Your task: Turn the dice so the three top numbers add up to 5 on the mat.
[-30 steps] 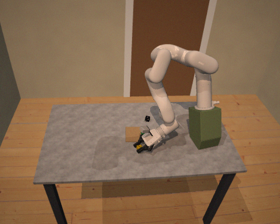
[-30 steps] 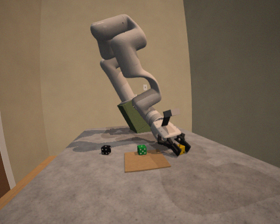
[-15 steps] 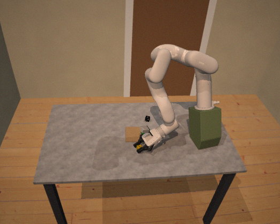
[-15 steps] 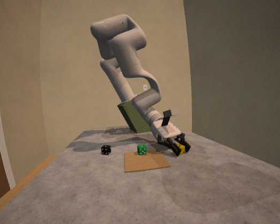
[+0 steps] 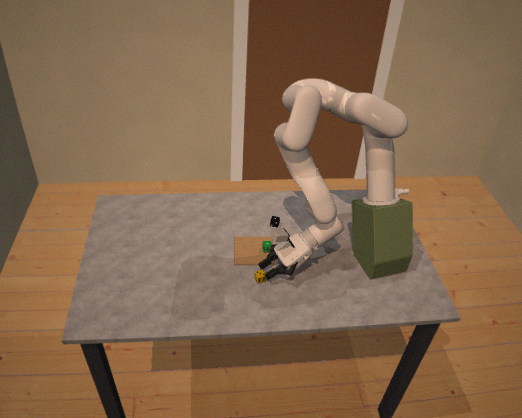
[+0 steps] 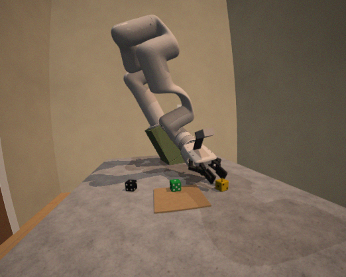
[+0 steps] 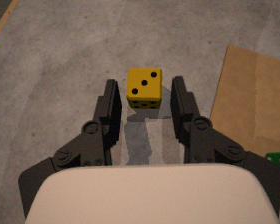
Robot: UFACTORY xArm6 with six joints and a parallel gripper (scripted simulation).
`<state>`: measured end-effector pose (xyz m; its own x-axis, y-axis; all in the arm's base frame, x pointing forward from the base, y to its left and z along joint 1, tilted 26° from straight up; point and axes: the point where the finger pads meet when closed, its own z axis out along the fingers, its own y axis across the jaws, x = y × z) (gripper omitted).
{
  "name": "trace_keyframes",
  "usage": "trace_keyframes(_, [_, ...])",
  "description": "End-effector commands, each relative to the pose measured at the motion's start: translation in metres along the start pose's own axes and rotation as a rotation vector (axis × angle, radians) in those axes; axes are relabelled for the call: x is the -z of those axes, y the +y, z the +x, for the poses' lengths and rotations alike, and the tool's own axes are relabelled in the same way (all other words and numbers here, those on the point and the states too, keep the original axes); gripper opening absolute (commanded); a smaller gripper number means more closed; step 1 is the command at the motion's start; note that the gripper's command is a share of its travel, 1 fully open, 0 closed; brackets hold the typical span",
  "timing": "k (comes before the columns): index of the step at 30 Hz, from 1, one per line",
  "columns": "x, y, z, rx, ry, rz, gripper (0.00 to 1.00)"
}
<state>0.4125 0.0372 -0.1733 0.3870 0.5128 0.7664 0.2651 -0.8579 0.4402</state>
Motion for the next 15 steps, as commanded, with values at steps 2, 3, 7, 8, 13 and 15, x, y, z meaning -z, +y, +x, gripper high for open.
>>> trace_keyframes(2, [0.0077,0.0005,0.0020,0.000,0.004,-0.002,0.47])
trace_keyframes(3, [0.0092,0.0005,0.0020,0.000,0.004,-0.002,0.47])
trace_keyframes(7, [0.0110,0.0005,0.0020,0.000,0.004,-0.002,0.47])
trace_keyframes(8, [0.0110,0.0005,0.0020,0.000,0.004,-0.002,0.47])
trace_keyframes(13, [0.0141,0.0005,0.0077,0.000,0.004,-0.002,0.47])
trace_keyframes(15, [0.0155,0.0005,0.0104,0.000,0.004,-0.002,0.47])
